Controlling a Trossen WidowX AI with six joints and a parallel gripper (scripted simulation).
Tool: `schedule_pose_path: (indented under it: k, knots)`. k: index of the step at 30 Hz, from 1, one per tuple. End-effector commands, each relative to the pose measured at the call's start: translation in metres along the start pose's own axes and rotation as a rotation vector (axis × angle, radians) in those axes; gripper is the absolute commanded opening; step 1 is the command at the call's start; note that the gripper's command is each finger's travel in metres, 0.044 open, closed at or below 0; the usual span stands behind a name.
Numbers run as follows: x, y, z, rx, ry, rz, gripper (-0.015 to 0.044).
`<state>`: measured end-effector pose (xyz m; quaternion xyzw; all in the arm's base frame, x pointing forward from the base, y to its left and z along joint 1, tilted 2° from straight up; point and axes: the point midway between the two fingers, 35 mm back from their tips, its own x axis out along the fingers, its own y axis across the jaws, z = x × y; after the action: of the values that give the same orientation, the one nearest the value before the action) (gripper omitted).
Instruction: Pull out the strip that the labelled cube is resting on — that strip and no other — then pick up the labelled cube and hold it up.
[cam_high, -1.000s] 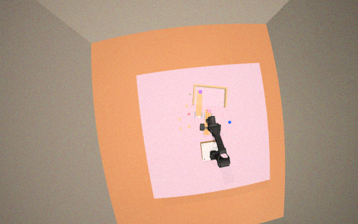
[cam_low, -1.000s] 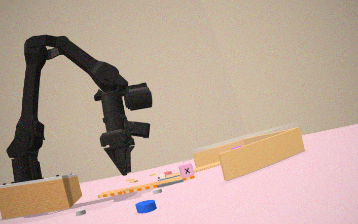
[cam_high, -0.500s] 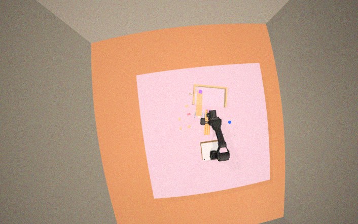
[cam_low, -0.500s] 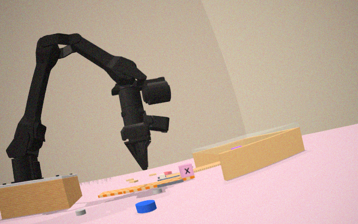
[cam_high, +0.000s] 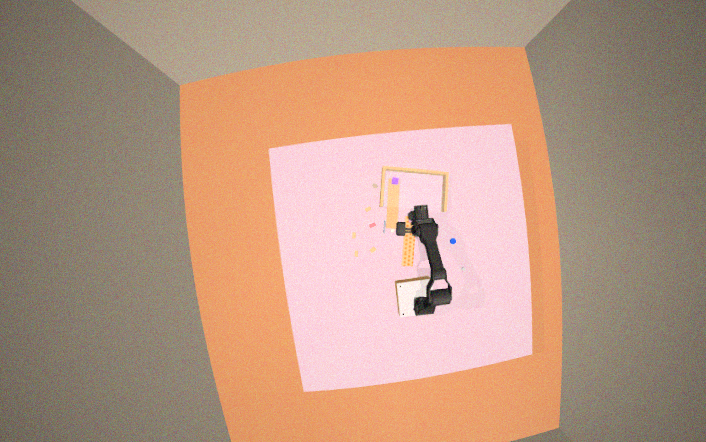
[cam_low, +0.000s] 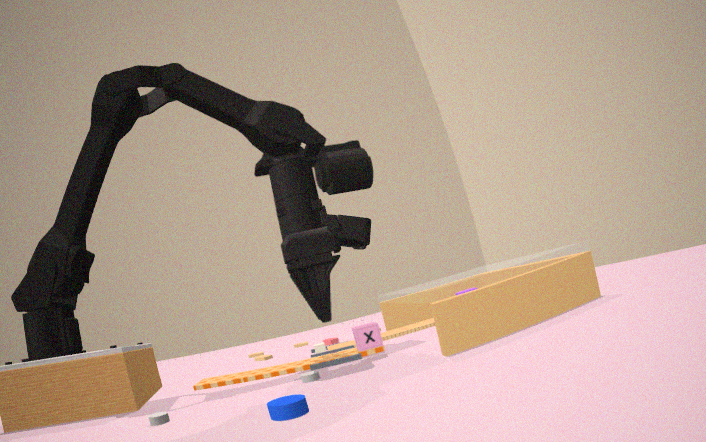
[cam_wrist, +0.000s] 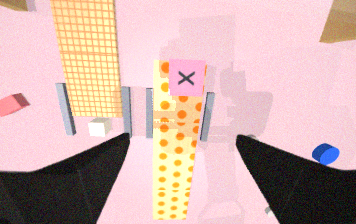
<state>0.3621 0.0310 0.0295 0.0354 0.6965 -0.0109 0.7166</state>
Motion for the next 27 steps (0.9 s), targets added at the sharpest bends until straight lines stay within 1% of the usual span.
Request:
schedule_pose_path:
  k: [1, 12, 19, 27]
  knots:
    - [-0.004, 0.000, 0.015, -0.003, -0.008, 0.004, 0.0440]
    - [-0.013, -0.001, 0.047, -0.003, -0.011, 0.004, 0.0440]
    - [-0.004, -0.001, 0.047, -0.003, -0.011, 0.004, 0.0256]
    - [0.009, -0.001, 0.048, -0.003, -0.011, 0.004, 0.0250]
